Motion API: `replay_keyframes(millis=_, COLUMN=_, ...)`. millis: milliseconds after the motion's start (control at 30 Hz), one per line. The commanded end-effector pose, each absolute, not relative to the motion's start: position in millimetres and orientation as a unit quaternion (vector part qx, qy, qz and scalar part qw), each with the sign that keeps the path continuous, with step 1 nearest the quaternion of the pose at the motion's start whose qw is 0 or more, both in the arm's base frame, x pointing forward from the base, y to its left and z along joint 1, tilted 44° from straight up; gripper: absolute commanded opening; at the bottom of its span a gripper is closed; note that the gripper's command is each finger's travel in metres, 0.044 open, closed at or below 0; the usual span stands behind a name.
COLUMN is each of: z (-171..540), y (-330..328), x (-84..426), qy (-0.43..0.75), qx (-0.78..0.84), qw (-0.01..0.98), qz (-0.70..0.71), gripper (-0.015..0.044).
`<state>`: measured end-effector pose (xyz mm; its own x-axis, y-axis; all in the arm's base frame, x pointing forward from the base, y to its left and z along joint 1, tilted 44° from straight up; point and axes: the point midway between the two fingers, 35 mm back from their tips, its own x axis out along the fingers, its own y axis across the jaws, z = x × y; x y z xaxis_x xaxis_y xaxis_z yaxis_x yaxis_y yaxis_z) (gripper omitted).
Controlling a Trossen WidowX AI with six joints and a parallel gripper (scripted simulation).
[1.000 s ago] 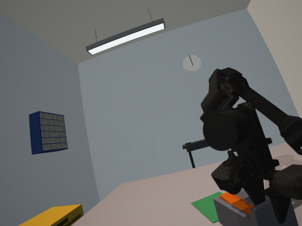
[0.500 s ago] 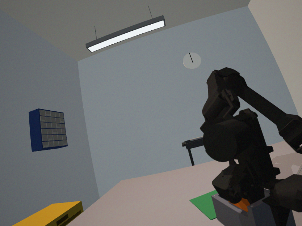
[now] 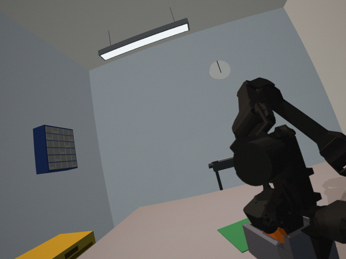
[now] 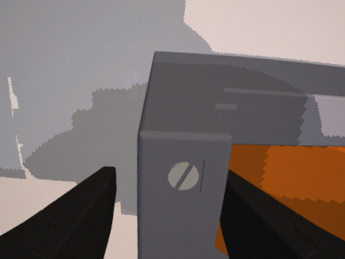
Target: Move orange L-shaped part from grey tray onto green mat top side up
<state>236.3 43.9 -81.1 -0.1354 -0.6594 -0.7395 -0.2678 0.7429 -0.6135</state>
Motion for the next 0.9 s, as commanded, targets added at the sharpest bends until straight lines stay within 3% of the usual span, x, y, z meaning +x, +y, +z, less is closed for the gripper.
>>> replay_keyframes(millis=0, z=-81, y=44, x=236, qy=0.734, qx=-0.316, qw=0.577, qz=-0.17, gripper=0.018)
replay_keyframes(millis=367, z=-76, y=61, x=236, qy=0.734, qx=-0.319, qw=0.575, qz=-0.172, gripper=0.018)
replay_keyframes(millis=667, z=-2, y=114, x=251, qy=0.734, qx=-0.318, qw=0.574, qz=-0.171, gripper=0.018)
replay_keyframes(millis=867, z=-1, y=116, x=254, qy=0.728, qx=-0.319, qw=0.583, qz=-0.166, gripper=0.018)
